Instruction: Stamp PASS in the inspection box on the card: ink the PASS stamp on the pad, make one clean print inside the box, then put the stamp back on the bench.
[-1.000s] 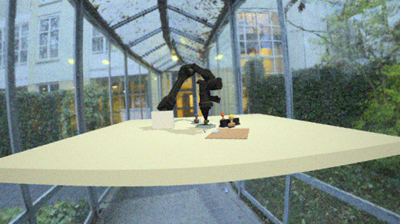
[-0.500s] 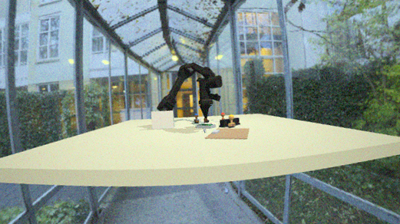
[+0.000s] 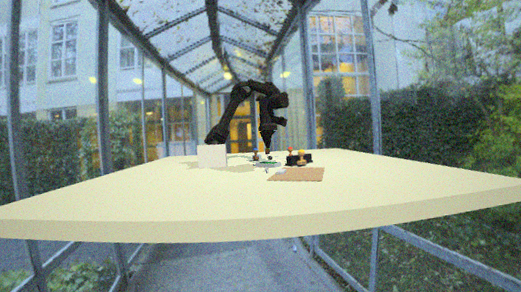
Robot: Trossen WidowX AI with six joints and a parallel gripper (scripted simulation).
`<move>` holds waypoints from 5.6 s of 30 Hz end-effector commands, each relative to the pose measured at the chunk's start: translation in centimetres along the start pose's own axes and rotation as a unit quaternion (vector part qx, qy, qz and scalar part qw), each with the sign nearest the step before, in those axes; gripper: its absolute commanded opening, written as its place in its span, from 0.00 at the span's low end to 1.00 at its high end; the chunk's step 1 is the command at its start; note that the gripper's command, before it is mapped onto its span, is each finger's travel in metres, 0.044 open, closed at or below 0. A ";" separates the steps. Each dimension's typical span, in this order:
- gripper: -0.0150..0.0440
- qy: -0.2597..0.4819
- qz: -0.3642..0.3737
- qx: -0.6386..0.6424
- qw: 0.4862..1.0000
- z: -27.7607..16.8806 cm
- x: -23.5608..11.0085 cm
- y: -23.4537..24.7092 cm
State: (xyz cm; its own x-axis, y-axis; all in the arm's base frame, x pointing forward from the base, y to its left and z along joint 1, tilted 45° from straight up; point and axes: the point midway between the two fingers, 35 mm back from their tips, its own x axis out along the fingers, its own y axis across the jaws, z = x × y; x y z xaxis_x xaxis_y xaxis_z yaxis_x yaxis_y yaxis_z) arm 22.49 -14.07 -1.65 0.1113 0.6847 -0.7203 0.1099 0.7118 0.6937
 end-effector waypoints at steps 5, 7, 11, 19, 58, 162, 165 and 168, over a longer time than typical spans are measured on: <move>0.25 -0.002 -0.004 -0.005 1.000 0.1 -1.6 0.0; 0.25 -0.002 -0.004 -0.005 1.000 0.1 -1.7 0.0; 0.25 -0.002 -0.004 0.017 1.000 0.2 -1.8 0.4; 0.25 -0.002 -0.005 0.131 0.991 1.0 -1.9 2.5; 0.25 0.004 0.001 0.617 0.787 2.3 -1.8 13.2; 0.25 0.003 -0.002 0.617 0.787 2.4 4.9 13.3; 0.25 0.003 -0.002 0.617 0.787 2.4 4.9 13.3; 0.25 0.003 -0.002 0.617 0.787 2.4 4.9 13.3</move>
State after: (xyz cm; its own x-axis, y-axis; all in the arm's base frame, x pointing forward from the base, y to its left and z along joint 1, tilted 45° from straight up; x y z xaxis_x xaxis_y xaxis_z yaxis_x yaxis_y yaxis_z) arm 26.90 -1.70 4.13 0.1036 0.6836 -0.7225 0.9855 0.0277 0.1676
